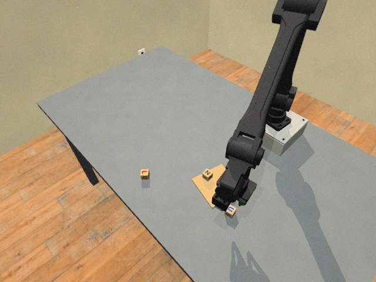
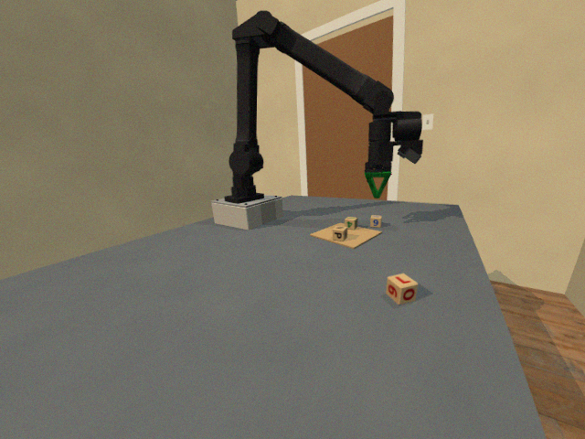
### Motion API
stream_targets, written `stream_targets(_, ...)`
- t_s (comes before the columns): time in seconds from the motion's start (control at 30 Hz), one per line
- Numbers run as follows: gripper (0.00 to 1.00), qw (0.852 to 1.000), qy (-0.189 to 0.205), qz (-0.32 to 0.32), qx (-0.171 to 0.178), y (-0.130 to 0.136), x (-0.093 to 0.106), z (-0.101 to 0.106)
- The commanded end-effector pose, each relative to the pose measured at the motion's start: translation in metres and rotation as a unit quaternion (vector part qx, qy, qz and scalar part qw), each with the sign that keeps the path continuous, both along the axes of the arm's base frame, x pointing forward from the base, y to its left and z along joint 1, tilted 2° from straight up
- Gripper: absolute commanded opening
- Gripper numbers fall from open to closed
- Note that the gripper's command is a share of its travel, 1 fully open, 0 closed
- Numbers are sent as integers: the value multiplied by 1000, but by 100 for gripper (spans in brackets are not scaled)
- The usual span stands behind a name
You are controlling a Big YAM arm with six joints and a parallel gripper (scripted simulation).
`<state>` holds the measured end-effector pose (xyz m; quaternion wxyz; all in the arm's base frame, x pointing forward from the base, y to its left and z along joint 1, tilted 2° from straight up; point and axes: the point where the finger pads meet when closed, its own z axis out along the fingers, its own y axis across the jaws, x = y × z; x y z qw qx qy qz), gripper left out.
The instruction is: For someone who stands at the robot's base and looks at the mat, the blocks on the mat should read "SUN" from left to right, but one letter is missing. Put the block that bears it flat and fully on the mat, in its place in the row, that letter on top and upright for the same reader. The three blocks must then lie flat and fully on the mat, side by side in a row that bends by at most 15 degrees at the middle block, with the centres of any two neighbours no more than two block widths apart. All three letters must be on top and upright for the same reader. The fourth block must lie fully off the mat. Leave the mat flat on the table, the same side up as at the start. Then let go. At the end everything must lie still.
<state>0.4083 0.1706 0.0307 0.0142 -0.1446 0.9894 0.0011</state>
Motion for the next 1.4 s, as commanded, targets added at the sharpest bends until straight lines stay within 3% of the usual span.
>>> stream_targets(0.0,53,1000,-10,5,4,3,8,-1)
stream_targets(0.7,53,1000,-8,5,3,2,7,-23)
stream_targets(0.73,53,999,-29,5,11,10,27,-10)
stream_targets(0.9,53,1000,-7,5,2,1,6,-33)
stream_targets(1.0,53,1000,-14,5,5,4,13,-33)
stream_targets(1.1,53,1000,-7,4,2,1,6,-42)
stream_targets(1.27,53,1000,-13,4,5,4,13,-42)
stream_targets(1.3,53,1000,-23,4,9,4,14,-32)
stream_targets(1.37,53,1000,-15,4,6,3,13,-42)
